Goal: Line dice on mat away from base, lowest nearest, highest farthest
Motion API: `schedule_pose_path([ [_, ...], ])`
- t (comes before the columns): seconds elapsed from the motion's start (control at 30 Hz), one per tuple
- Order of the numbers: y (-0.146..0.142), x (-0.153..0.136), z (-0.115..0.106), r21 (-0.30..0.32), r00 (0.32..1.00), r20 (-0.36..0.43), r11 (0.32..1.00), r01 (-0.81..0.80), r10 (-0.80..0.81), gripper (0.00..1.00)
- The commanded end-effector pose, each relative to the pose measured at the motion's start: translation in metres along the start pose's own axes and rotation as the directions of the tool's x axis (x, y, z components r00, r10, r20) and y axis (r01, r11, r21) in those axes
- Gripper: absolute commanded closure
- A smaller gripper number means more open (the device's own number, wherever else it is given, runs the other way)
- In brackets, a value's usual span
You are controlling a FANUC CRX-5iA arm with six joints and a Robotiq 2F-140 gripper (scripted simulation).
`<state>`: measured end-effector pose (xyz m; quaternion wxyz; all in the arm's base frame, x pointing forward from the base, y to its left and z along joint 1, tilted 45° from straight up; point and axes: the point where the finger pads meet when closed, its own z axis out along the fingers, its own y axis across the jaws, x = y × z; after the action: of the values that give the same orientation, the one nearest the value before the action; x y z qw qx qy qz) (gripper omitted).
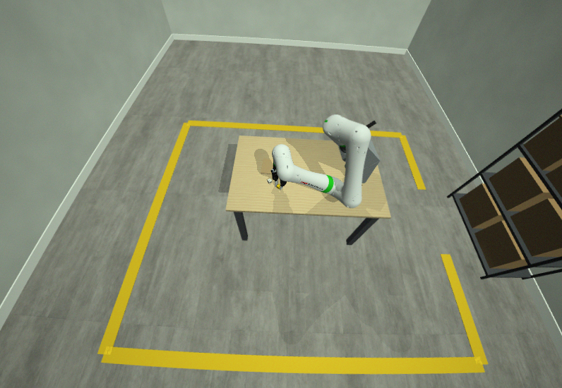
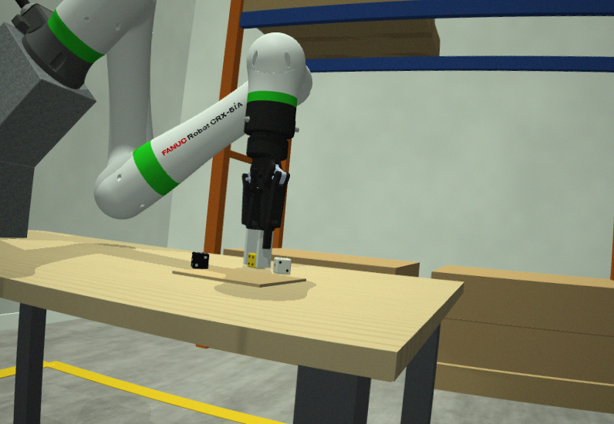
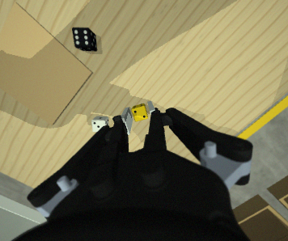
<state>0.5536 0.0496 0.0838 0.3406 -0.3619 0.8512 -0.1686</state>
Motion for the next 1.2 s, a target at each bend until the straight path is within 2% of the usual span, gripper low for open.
schedule_pose_path([
  [0.0,0.0,-0.0001,-0.0001,0.0,1.0,0.0,1.0,0.0,0.0,0.75],
  [0.6,0.0,-0.0001,-0.0001,0.0,1.0,0.0,1.0,0.0,0.0,0.75],
  [0.63,0.0,-0.0001,-0.0001,0.0,1.0,0.0,1.0,0.0,0.0,0.87],
  [1.17,0.0,-0.0001,-0.0001,0.0,1.0,0.0,1.0,0.0,0.0,0.87],
])
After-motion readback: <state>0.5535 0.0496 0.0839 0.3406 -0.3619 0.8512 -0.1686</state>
